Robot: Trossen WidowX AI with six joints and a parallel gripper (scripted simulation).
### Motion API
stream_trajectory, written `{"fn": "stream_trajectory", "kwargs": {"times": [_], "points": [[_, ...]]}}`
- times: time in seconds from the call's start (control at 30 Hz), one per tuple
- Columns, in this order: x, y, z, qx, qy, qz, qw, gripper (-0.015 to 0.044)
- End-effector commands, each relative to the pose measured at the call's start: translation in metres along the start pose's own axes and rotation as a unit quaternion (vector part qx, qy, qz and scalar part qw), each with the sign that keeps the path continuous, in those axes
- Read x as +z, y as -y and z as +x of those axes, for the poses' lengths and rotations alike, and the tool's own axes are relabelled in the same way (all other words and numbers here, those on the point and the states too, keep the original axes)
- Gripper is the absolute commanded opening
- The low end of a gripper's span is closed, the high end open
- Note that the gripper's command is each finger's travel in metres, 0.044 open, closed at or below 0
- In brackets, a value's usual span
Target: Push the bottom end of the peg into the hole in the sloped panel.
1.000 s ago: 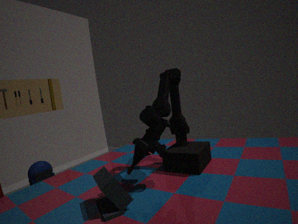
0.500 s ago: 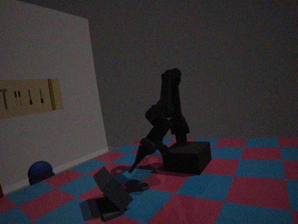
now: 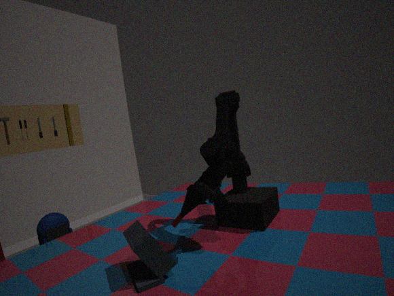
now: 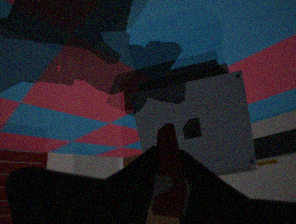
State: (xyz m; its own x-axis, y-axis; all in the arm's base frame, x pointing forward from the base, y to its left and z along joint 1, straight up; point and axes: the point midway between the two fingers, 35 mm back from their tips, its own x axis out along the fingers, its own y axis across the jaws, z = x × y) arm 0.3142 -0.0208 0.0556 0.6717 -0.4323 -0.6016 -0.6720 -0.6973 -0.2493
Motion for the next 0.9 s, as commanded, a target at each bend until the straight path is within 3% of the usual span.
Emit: {"fn": "stream_trajectory", "kwargs": {"times": [0.0, 0.87], "points": [[0.001, 0.001, -0.003, -0.007, -0.010, -0.022, 1.000, 0.0000], [0.003, 0.012, -0.006, -0.033, -0.047, -0.103, 0.993, 0.0000]]}}
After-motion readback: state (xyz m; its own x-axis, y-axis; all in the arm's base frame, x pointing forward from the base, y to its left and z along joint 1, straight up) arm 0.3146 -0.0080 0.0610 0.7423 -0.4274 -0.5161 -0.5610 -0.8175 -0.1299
